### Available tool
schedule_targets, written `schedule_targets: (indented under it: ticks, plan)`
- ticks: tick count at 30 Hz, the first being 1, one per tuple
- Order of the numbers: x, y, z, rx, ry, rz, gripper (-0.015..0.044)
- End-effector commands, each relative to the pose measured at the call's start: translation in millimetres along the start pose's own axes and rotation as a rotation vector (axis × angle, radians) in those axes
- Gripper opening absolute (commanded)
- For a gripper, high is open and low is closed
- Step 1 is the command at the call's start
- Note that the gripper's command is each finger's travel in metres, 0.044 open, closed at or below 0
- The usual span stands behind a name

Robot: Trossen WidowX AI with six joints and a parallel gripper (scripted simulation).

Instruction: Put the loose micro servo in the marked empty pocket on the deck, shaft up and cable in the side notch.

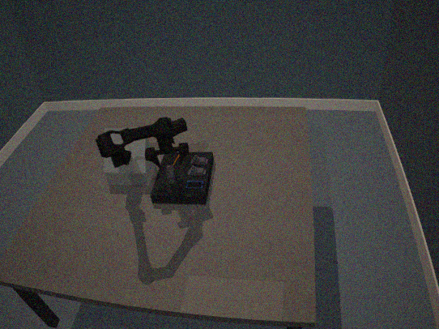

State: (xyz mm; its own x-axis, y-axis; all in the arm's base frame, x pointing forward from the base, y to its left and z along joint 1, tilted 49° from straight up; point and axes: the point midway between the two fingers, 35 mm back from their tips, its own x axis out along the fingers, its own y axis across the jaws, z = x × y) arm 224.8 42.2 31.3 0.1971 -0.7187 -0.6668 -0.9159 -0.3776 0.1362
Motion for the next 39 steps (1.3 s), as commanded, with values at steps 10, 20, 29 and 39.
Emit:
schedule_targets:
  ticks: [10, 20, 29, 39]
  plan:
    - [15.7, 2.5, -0.4, -0.009, 0.008, 0.004, 0.0387]
    - [15.7, 2.5, -0.4, -0.009, 0.008, 0.004, 0.0125]
    - [10.5, 2.1, -0.2, -0.009, 0.007, 0.004, 0.0006]
    - [-14.4, 10.9, -1.7, -0.010, 0.007, 0.005, 0.0000]
